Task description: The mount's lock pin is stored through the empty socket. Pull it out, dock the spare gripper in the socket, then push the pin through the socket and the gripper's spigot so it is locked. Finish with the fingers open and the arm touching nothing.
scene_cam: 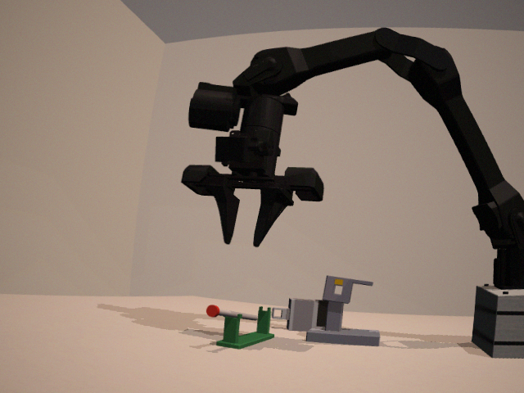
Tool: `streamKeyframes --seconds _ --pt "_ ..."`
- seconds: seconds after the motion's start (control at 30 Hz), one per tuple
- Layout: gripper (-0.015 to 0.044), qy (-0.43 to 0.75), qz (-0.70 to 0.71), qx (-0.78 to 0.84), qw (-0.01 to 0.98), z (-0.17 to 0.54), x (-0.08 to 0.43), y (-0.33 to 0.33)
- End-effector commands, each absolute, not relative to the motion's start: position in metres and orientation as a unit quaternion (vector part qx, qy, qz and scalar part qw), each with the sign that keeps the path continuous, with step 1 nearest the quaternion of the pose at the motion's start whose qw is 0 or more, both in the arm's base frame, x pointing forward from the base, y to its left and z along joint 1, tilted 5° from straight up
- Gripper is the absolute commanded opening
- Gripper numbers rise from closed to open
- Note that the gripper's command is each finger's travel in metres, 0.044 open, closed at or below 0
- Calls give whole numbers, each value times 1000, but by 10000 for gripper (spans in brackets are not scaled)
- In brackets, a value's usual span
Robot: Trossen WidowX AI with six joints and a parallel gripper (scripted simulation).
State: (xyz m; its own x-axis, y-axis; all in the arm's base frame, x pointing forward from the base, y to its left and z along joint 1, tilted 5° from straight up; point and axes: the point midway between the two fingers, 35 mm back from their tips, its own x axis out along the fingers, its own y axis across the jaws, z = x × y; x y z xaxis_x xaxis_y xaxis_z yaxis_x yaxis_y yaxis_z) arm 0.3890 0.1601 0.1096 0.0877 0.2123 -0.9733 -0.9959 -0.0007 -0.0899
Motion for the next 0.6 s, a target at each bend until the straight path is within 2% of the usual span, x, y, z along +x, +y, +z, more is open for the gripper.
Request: streamKeyframes --seconds 0.0,0.57 --pt "180 426 534 -468 561 66 388 162" --pt "180 426 534 -468 561 38 390 164"
